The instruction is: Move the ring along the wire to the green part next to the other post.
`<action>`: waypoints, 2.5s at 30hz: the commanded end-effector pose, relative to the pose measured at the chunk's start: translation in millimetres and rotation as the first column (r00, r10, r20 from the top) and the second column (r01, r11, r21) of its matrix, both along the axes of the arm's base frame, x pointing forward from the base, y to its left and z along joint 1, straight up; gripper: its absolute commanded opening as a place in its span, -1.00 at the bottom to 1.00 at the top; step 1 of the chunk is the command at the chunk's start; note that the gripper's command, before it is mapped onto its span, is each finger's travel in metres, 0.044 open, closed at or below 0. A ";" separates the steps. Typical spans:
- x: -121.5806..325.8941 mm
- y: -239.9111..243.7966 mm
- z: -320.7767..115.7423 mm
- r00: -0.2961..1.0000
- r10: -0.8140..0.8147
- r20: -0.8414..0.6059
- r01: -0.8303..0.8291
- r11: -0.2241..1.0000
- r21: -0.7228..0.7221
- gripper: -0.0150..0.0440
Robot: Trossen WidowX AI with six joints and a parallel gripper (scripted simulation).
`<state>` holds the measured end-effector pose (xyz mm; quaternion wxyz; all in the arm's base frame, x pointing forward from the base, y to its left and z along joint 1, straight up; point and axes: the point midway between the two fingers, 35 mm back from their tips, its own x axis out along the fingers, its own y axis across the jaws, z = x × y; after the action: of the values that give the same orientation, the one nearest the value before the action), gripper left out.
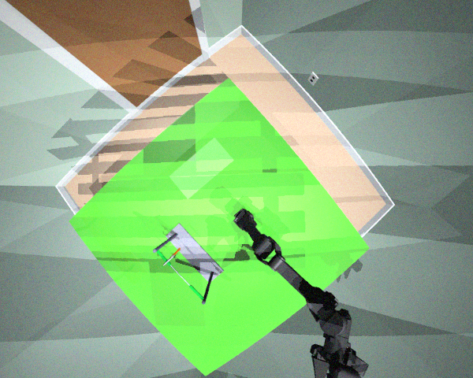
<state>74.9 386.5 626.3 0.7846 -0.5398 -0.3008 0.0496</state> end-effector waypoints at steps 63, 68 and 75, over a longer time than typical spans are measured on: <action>357.2 -343.9 -125.9 0.967 -0.199 -0.162 0.251 0.860 0.445 0.05; 358.0 -390.2 -147.1 0.955 -0.201 -0.219 0.286 0.820 0.495 0.05; 348.6 -452.1 -177.6 0.934 -0.198 -0.298 0.340 0.748 0.570 0.05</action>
<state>433.9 -38.5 458.0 0.9345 -0.3105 -0.1421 -0.1003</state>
